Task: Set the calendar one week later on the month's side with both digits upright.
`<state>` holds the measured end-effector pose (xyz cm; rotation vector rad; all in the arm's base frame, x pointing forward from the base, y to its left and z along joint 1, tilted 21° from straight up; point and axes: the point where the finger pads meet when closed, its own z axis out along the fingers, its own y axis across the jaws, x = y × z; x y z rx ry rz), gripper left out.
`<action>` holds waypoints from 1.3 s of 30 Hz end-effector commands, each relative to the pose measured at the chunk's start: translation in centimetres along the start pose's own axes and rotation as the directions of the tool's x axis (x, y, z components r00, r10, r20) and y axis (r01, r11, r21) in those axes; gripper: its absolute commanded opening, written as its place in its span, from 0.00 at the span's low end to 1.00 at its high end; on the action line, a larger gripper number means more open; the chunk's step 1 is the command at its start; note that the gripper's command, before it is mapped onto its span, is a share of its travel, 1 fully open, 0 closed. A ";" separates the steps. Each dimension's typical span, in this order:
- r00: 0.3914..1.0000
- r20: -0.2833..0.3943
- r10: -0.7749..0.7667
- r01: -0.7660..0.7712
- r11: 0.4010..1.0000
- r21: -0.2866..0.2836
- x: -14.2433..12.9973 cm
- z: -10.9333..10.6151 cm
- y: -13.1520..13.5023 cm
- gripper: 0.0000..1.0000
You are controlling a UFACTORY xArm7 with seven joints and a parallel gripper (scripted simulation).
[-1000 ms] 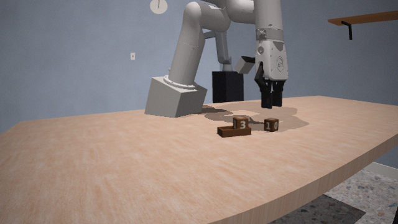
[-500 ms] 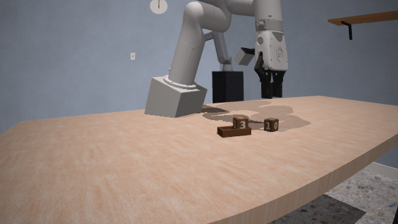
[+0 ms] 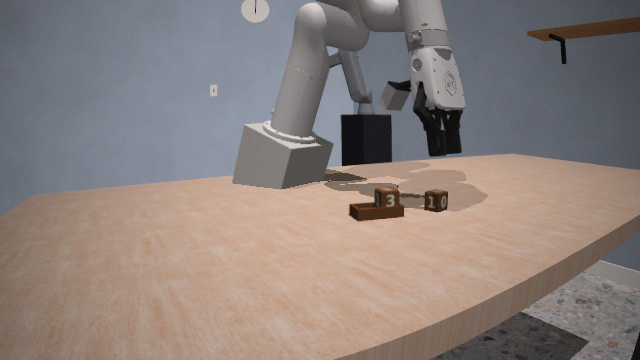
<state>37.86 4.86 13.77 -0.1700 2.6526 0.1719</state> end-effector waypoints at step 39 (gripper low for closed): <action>0.974 0.225 0.005 -0.014 0.999 0.037 1.4 0.6 -1.5 0.47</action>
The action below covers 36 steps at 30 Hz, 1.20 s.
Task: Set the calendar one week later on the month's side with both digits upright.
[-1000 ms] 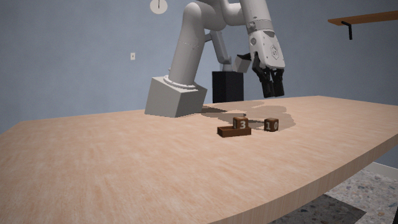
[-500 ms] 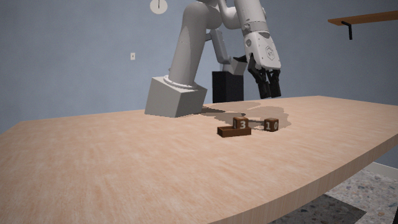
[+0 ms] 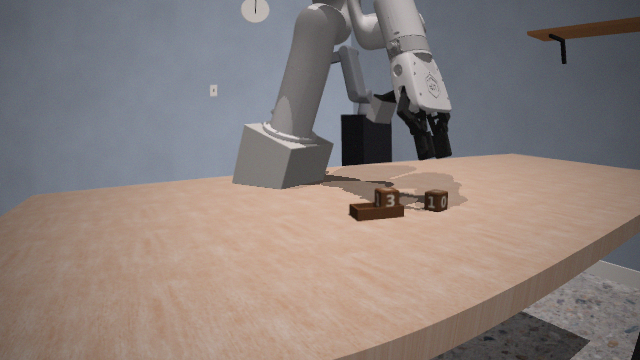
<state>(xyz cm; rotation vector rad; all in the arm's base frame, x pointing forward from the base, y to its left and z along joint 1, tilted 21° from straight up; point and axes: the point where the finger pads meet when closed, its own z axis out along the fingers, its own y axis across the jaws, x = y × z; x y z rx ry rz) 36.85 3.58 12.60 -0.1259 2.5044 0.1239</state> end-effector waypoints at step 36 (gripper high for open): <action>0.948 0.317 0.005 0.003 1.000 -0.025 0.4 -0.1 0.5 0.47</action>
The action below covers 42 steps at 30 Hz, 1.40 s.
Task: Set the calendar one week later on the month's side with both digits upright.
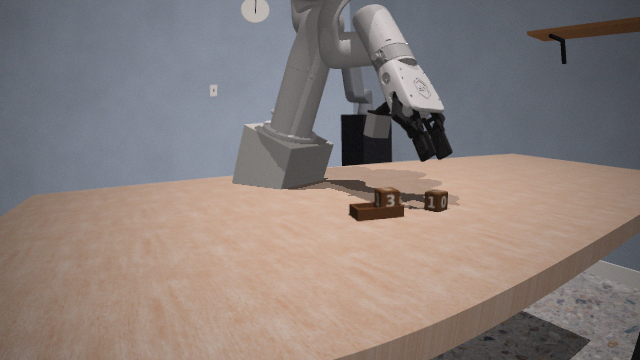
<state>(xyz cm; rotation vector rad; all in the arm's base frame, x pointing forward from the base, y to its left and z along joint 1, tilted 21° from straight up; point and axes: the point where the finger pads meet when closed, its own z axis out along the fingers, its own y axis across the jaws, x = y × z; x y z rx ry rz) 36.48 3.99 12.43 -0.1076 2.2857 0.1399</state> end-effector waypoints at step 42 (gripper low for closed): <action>0.994 0.109 0.003 -0.001 1.000 -0.020 0.4 0.1 0.1 0.47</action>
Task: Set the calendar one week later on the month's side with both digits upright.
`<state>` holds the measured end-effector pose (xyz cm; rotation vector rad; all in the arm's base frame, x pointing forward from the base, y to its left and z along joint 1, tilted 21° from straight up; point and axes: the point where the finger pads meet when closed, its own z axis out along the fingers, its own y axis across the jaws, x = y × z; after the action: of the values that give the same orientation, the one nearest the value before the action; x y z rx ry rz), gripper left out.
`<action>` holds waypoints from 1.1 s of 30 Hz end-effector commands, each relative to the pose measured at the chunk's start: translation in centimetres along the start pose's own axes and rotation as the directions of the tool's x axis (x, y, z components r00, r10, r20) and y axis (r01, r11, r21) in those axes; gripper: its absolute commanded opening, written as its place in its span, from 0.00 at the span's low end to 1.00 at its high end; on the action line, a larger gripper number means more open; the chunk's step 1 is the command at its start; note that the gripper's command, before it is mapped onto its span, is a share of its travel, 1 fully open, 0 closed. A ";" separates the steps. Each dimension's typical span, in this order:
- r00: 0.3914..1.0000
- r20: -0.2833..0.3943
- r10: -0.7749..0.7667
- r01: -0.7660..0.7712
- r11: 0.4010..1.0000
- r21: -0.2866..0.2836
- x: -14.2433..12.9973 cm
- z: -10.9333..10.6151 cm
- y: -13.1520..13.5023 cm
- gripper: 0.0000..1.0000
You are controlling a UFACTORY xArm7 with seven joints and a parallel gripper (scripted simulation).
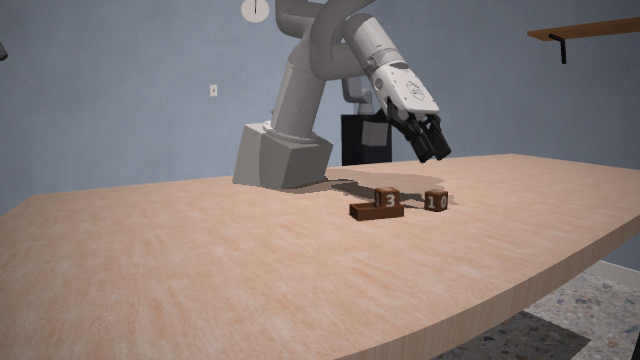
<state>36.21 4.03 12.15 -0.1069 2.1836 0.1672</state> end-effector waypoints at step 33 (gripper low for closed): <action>1.000 0.007 0.000 0.000 1.000 0.001 2.8 4.2 0.0 0.47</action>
<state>37.51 4.51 8.15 -0.1095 2.1919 0.1671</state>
